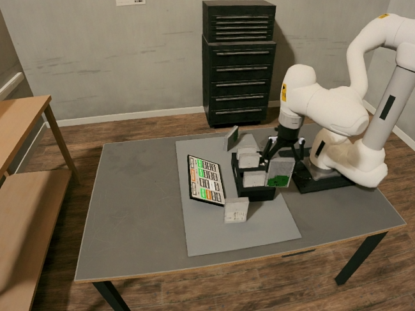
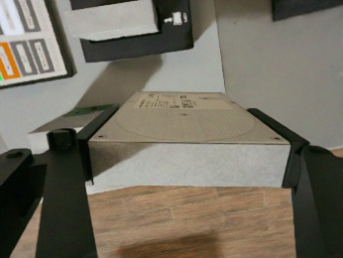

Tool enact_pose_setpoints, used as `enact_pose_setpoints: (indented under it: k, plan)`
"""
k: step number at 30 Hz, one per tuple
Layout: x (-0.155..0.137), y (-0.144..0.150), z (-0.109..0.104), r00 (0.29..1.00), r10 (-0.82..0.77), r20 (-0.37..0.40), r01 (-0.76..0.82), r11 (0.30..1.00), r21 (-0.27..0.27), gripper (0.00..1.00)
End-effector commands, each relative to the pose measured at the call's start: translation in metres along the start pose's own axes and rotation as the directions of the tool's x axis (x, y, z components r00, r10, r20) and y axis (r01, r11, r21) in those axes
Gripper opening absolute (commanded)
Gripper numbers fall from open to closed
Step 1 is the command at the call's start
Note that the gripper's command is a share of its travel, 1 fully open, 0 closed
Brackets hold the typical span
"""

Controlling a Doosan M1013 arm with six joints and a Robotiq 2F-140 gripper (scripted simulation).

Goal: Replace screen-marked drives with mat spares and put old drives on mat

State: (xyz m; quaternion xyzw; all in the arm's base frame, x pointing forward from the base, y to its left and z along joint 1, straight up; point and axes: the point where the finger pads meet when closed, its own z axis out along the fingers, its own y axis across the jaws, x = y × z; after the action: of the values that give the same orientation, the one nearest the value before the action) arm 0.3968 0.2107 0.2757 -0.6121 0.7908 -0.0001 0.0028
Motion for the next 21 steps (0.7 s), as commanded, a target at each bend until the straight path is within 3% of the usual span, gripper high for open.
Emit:
enact_pose_setpoints:
  k: [1, 21]
  plan:
    - [0.002, -0.002, -0.001, 0.999, -0.045, 0.002, 0.045, 0.999, 0.0, 0.1]
    - [0.013, -0.012, 0.0, 0.949, -0.316, 0.002, 0.316, 0.949, 0.0, 0.1]
